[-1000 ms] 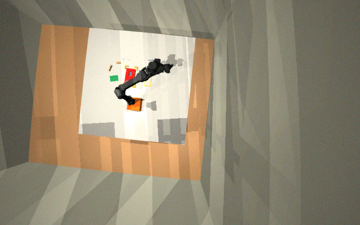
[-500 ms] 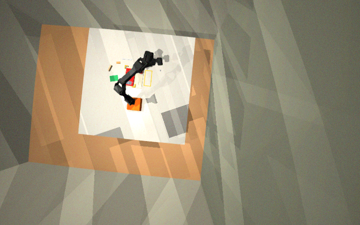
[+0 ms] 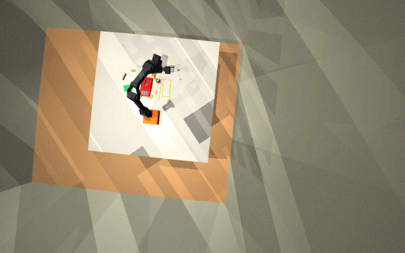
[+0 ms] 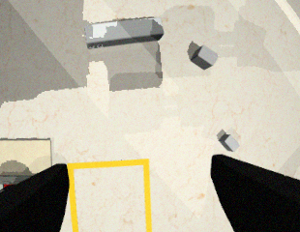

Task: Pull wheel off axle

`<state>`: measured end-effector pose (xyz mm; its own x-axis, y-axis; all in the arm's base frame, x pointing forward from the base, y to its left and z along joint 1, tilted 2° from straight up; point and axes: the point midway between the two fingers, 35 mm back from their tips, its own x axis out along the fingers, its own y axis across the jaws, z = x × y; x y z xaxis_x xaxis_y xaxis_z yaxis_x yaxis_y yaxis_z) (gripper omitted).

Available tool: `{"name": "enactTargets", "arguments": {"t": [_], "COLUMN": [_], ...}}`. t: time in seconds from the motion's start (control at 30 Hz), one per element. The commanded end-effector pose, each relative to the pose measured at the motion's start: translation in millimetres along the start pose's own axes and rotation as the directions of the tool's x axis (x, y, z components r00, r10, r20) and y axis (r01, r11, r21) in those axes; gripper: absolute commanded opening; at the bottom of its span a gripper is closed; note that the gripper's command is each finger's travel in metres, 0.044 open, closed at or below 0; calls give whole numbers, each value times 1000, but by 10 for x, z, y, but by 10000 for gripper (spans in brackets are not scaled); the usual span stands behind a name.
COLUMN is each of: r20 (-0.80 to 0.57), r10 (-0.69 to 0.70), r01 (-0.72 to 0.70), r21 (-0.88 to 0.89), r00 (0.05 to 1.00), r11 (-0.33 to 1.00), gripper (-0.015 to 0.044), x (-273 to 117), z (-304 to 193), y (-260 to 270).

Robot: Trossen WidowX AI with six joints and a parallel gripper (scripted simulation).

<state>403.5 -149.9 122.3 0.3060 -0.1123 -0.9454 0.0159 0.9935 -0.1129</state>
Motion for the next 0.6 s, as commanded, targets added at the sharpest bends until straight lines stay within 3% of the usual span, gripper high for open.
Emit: {"name": "enactTargets", "arguments": {"t": [0.0, 0.2, 0.57], "r20": [-101, -294, -300], "r10": [62, 126, 128], "r01": [-61, -118, -120], "r21": [15, 46, 47], "r00": [993, 947, 945], "r11": [998, 992, 992], "gripper": [300, 300, 300], "x": [94, 194, 185], "z": [-134, -433, -479], "y": [356, 906, 1020]}}
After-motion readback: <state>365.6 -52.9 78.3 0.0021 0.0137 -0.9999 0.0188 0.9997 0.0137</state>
